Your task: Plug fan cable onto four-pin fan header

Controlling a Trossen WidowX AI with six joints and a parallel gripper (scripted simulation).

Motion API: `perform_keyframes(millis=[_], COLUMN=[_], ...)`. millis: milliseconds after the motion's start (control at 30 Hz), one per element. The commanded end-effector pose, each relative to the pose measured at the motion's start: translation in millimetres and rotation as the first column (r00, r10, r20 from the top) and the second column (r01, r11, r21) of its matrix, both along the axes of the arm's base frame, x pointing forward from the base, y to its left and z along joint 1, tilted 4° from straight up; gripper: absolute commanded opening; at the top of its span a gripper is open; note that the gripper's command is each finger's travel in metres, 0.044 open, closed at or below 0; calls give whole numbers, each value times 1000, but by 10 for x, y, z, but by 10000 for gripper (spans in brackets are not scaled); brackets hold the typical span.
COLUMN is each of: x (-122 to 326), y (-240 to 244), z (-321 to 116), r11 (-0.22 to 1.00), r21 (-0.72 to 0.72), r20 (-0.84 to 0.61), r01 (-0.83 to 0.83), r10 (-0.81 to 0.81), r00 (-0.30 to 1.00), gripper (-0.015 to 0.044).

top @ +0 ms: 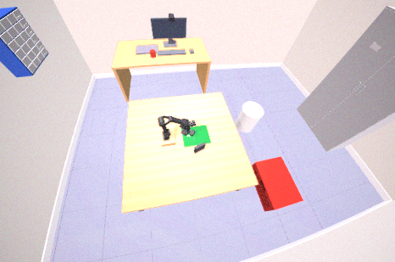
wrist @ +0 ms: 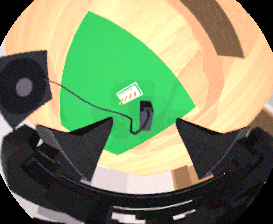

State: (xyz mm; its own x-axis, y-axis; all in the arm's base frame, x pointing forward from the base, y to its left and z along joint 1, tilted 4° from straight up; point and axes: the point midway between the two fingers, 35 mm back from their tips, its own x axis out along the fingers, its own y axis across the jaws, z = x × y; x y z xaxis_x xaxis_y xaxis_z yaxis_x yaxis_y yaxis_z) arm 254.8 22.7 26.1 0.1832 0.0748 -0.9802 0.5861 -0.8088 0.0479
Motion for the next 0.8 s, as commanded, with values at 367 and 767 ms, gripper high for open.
perform_keyframes(millis=[367, 767], x=[-18, -18], y=[-11, -11], z=[-158, -158], r11=[1000, 1000], r21=[0, 0], r20=[-3, -3], r01=[0, 0], r10=[0, 0], r00=[1000, 1000], gripper=[414, 99])
